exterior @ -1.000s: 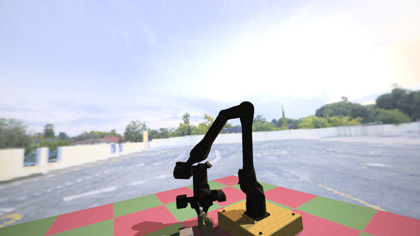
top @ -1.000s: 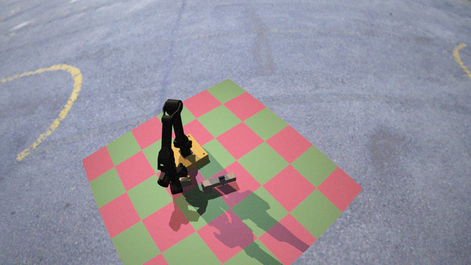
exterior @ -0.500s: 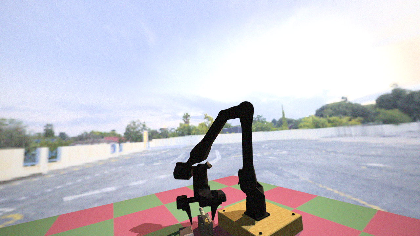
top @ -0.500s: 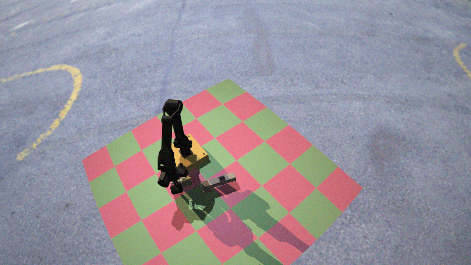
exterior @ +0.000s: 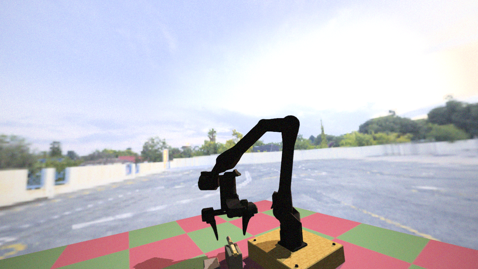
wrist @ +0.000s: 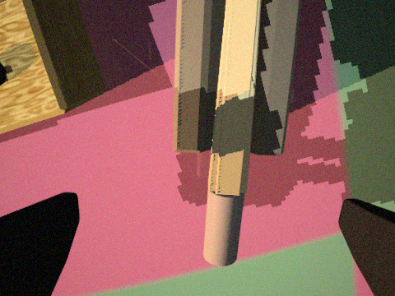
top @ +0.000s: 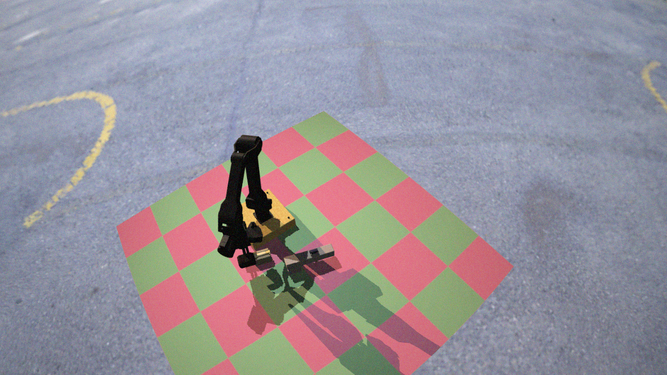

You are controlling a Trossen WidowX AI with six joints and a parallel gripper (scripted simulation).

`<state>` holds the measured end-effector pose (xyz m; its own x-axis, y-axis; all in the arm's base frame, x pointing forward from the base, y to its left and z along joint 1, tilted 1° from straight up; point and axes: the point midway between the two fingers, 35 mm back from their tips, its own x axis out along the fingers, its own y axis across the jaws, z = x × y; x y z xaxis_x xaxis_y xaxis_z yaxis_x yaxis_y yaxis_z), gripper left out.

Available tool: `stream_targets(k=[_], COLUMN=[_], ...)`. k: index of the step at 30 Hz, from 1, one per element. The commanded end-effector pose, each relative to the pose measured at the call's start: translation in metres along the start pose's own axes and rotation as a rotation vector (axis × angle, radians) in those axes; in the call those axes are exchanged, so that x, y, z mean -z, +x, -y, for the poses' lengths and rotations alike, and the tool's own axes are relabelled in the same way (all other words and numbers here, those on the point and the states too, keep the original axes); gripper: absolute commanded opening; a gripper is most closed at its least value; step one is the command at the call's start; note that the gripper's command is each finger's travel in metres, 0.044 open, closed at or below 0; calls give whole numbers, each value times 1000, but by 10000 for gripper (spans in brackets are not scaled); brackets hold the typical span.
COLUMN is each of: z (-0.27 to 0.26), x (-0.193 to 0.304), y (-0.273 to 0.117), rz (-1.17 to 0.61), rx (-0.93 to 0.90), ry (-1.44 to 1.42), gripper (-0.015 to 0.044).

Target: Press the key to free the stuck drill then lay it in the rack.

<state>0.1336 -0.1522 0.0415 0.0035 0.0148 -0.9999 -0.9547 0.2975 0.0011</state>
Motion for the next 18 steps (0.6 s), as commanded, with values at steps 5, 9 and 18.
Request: stream_targets(k=[5, 9, 18], z=[4, 15, 93], x=[1, -2, -56], y=[-30, -23, -41], rz=[-1, -53, -221], rx=[11, 18, 309], ry=[-6, 64, 437], gripper=[440, 440, 440])
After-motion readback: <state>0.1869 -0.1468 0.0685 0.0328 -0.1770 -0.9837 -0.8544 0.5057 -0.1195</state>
